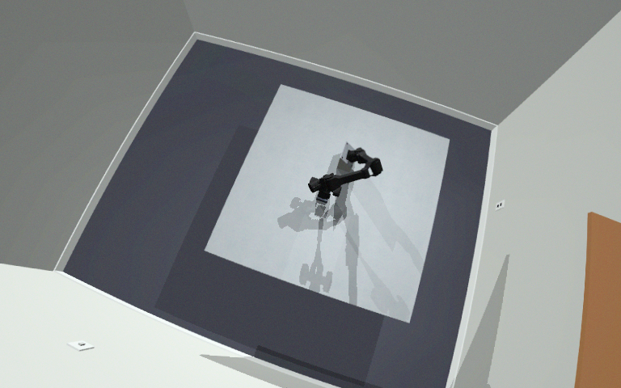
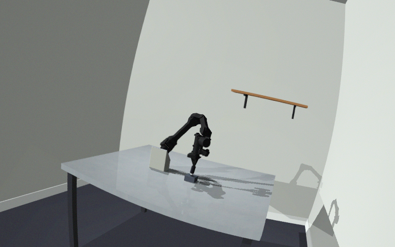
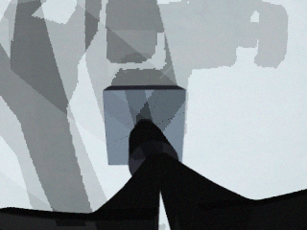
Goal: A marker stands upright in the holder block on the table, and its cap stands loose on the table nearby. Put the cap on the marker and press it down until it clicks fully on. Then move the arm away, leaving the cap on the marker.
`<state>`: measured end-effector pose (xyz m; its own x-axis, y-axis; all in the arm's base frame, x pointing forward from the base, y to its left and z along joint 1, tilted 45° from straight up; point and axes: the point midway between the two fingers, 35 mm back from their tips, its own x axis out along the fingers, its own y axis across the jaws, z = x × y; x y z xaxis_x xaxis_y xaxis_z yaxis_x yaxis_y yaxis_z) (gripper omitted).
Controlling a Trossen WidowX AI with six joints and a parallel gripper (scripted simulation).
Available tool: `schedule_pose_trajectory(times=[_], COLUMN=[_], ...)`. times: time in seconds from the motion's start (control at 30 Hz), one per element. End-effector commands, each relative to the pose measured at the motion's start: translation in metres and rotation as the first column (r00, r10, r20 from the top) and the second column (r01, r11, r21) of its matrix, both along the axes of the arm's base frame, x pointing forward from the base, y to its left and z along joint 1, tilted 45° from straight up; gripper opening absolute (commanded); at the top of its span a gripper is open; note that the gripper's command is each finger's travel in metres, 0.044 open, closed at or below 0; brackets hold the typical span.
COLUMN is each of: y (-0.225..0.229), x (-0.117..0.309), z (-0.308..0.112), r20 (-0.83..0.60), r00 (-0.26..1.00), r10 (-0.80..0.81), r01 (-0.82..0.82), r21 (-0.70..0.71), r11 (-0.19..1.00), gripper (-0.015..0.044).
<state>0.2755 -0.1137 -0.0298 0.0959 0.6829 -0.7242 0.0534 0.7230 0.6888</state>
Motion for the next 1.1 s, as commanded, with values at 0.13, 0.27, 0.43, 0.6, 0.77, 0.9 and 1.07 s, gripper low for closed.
schedule_pose_trajectory(times=[0.13, 0.27, 0.43, 0.6, 0.77, 0.9, 1.07], y=[-0.02, -0.048, -0.062, -0.062, -0.062, -0.062, -0.062], x=[0.002, -0.003, -0.008, -0.008, -0.008, -0.008, -0.008], z=[0.014, 0.045, 0.065, 0.065, 0.065, 0.065, 0.065], r20=[0.033, 0.013, -0.002, -0.002, -0.002, -0.002, -0.002], r00=[0.999, 1.0, 1.0, 1.0, 1.0, 1.0, 1.0], r10=[-0.018, -0.009, 0.0, 0.0, 0.0, 0.0, 0.0], r01=[0.018, 0.009, 0.0, 0.0, 0.0, 0.0, 0.0], r21=[-0.025, -0.016, -0.003, -0.003, -0.003, -0.003, -0.003], r11=[1.0, 1.0, 1.0, 1.0, 1.0, 1.0, 1.0], gripper=[0.0, 0.0, 0.0, 0.0079, 0.021, 0.0315, 0.044])
